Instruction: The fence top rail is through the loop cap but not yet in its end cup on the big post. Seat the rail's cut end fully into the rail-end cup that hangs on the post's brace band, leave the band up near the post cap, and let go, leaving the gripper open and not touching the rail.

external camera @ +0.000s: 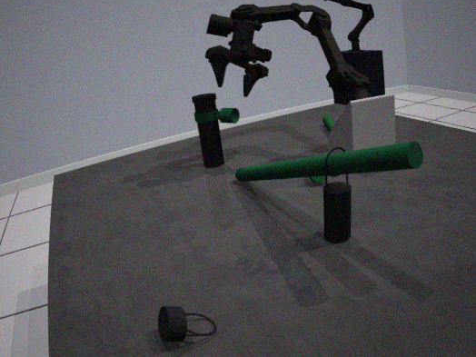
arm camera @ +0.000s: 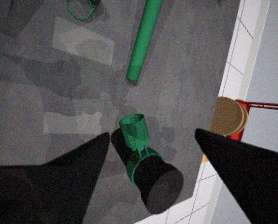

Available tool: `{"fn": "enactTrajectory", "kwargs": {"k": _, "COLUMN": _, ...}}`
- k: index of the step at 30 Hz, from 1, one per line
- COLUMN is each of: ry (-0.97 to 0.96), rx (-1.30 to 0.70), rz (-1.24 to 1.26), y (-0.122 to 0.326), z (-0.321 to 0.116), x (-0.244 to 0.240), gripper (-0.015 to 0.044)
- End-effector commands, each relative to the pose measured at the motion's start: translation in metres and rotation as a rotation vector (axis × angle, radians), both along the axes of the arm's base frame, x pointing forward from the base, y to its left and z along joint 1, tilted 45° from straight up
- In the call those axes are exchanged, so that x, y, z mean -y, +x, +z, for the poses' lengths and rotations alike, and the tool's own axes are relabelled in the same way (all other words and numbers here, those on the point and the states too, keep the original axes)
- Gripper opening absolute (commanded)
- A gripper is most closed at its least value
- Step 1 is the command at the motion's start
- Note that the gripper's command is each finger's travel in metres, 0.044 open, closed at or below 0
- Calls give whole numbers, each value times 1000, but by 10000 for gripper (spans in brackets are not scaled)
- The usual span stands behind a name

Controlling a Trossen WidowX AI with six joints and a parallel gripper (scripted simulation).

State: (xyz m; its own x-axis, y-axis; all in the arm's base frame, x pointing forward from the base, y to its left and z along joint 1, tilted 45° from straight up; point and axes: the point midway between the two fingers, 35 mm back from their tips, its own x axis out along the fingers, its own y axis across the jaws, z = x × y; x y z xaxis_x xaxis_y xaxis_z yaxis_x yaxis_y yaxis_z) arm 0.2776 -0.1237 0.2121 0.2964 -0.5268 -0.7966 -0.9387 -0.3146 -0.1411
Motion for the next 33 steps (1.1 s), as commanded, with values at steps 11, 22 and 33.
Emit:
{"fn": "enactTrajectory", "kwargs": {"k": 11, "ry": -50, "rx": -90, "rz": 188, "y": -10, "z": 12, "x": 7, "gripper": 440}}
{"fn": "enactTrajectory", "kwargs": {"k": 22, "ry": -53, "rx": -89, "rz": 188, "y": -15, "z": -14, "x": 32, "gripper": 440}}
{"fn": "enactTrajectory", "kwargs": {"k": 33, "ry": -53, "rx": -89, "rz": 188, "y": -8, "z": -26, "x": 40, "gripper": 440}}
